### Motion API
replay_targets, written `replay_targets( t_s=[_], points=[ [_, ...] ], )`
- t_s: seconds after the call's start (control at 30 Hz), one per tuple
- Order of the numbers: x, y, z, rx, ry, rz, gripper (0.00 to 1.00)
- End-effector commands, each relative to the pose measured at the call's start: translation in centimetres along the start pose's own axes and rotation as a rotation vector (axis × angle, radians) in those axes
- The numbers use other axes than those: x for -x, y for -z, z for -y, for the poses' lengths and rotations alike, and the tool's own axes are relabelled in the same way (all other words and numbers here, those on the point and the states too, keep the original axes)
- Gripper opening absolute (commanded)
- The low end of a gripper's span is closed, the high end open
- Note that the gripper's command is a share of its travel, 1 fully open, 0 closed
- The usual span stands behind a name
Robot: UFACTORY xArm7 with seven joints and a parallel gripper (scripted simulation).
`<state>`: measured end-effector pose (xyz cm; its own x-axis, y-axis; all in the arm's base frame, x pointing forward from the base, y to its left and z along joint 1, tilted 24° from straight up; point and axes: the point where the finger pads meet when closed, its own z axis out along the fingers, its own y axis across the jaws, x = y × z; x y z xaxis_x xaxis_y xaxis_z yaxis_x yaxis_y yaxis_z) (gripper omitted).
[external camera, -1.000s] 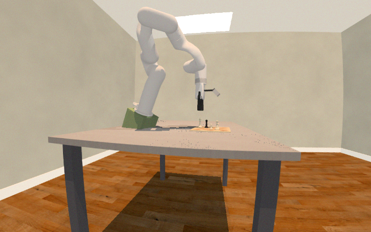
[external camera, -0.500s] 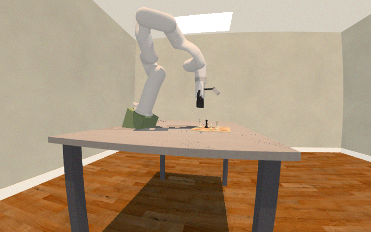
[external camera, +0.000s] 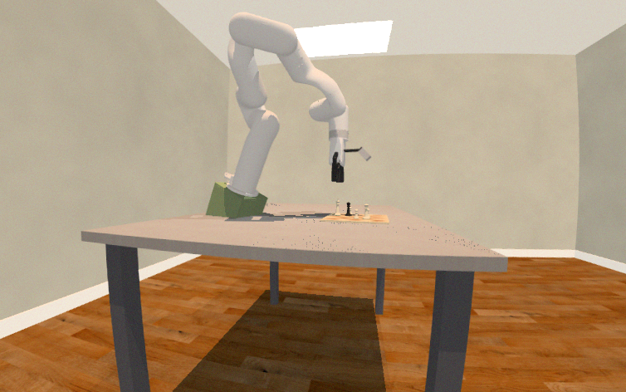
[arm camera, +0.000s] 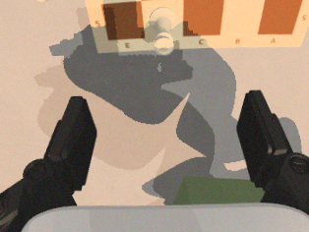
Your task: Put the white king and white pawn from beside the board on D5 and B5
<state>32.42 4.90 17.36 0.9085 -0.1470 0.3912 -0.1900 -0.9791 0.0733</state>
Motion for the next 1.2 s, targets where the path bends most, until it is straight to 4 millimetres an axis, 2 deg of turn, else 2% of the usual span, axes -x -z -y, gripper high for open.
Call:
replay_targets(
  t_s=[0.0,0.47,0.97,1.03,1.07,1.17],
  points=[
    [-0.1,0.1,0.1,-0.001,-0.014,-0.003,1.00],
    [-0.5,0.1,0.3,0.004,-0.232,-0.008,1.00],
    [-1.6,0.0,1.3,0.005,-0.896,-0.022,1.00],
    [-1.6,0.0,1.3,0.005,-0.896,-0.022,1.00],
    [-1.7,0.0,1.4,0.008,-1.028,-0.029,1.00],
    [-1.9,0.0,1.7,0.002,-1.142,-0.024,1.00]
  ],
)
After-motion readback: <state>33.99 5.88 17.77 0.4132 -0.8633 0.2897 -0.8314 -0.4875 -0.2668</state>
